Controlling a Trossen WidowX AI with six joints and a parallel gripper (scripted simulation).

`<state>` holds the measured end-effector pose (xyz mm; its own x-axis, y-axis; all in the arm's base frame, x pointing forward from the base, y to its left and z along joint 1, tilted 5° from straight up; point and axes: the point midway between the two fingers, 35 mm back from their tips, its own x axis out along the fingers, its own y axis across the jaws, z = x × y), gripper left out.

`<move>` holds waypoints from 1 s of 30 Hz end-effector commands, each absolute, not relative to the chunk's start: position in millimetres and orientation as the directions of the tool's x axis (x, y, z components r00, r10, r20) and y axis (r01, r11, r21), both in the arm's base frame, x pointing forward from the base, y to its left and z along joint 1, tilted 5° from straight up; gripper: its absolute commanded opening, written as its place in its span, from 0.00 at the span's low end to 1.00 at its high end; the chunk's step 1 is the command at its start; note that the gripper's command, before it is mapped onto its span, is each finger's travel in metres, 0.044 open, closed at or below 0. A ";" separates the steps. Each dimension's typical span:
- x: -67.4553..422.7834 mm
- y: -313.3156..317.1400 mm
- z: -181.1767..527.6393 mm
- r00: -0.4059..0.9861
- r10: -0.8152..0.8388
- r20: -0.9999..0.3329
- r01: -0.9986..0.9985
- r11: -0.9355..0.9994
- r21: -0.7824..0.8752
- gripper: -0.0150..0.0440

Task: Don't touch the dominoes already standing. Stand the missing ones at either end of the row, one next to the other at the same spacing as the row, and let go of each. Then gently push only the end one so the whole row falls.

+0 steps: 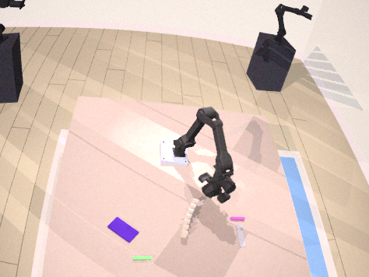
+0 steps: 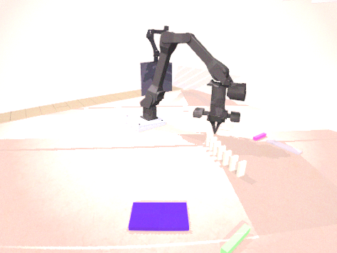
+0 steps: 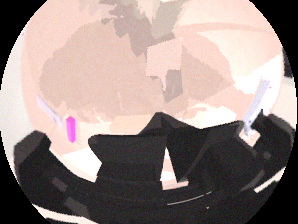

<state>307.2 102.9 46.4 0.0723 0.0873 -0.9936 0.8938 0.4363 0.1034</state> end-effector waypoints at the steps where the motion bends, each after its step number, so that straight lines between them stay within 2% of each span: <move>1: 312.7 104.9 47.6 0.075 0.085 -0.994 0.895 0.434 0.104 0.25; 14: 330.8 105.9 49.6 0.095 0.111 -0.989 0.908 0.397 0.132 0.25; 22: 348.9 117.8 125.6 0.082 0.090 -0.993 0.896 0.430 0.113 0.25; 25: 348.7 119.0 132.7 0.079 0.086 -0.993 0.893 0.437 0.109 0.25; 27: 349.6 119.7 132.9 0.079 0.086 -0.993 0.862 0.494 0.111 0.34; 30: 353.3 122.4 133.7 0.079 0.087 -0.993 0.690 0.714 0.117 0.48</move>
